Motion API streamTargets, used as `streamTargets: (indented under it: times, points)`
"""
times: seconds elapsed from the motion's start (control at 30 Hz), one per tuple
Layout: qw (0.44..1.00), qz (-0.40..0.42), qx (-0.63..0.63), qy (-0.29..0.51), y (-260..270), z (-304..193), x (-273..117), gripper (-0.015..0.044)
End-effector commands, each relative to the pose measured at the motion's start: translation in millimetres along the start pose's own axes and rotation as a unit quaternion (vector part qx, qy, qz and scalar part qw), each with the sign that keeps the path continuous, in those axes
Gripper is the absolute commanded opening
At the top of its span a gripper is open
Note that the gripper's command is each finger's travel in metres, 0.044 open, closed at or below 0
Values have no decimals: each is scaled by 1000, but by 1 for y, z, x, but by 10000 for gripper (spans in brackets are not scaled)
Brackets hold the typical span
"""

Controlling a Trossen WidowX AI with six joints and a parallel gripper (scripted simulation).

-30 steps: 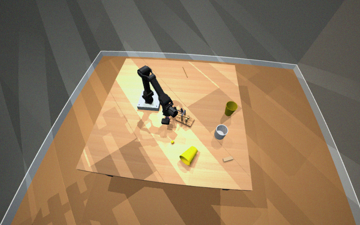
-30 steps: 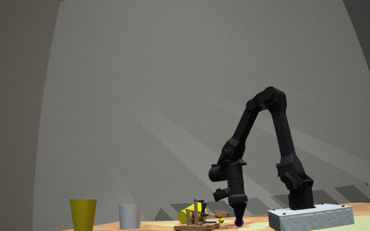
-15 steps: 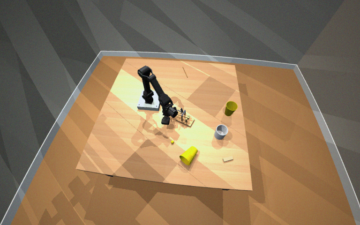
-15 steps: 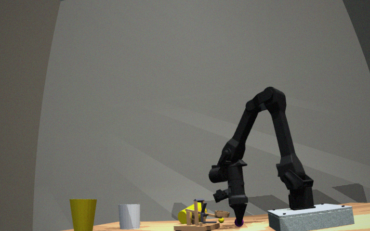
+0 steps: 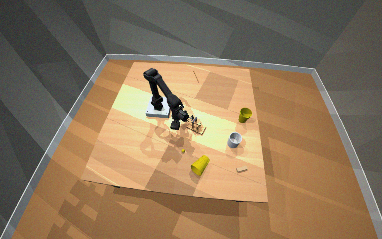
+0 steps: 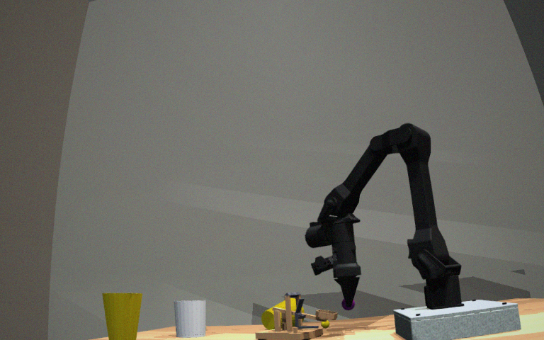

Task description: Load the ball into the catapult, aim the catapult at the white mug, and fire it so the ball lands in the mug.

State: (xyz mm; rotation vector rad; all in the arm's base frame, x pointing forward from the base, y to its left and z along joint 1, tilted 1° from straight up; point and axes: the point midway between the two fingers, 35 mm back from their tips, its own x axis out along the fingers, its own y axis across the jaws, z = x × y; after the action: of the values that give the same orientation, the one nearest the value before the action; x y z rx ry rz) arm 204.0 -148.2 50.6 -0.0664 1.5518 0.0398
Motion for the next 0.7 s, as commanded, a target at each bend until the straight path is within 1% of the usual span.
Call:
streamTargets:
  times: [0.0, 0.27, 0.4, 0.67]
  points:
    - [1000, 4, -1, -1, 1, 0, -24, 0]
    - [1000, 13, 0, 3, 8, -8, -70, 0]
    - [1000, 16, 5, 7, 9, -6, -70, 0]
    - [996, 42, 63, 52, 20, 16, -61, 0]
